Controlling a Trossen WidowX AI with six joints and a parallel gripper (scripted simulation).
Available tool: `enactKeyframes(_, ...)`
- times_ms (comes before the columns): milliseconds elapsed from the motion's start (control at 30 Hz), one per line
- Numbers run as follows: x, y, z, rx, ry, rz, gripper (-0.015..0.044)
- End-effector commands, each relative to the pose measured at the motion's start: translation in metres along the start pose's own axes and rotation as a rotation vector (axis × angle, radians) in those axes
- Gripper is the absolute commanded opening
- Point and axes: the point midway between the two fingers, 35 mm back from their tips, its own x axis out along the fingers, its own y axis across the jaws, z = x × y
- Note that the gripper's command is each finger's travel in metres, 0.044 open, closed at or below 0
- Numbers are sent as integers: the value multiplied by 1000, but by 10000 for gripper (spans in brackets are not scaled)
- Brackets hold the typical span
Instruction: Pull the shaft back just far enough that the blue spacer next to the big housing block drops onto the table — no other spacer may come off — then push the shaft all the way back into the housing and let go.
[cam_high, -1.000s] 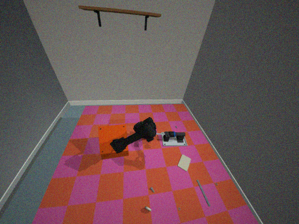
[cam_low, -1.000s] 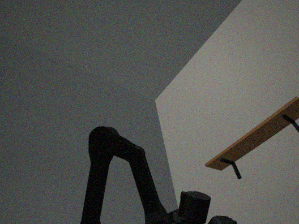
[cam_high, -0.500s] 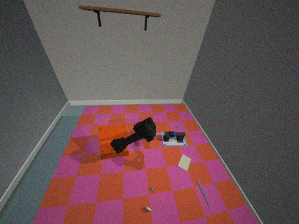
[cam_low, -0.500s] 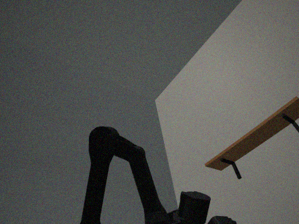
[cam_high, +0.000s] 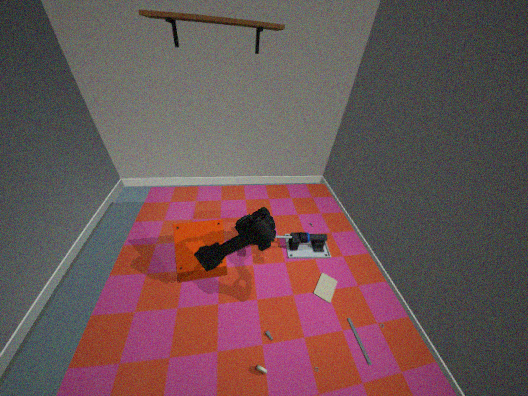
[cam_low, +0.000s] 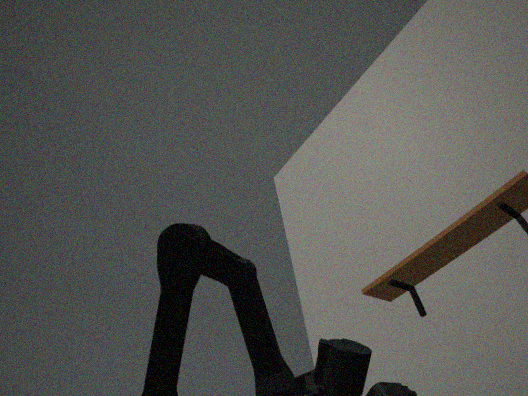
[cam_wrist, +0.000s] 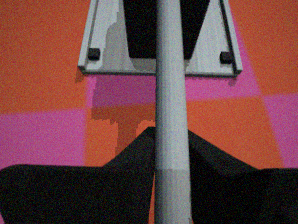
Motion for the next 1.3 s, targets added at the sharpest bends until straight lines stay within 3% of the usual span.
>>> enactKeyframes(0,-1,-1,-1,1,2,-5,0)
enactKeyframes(1267,-3,-1,-4,1,2,-5,0)
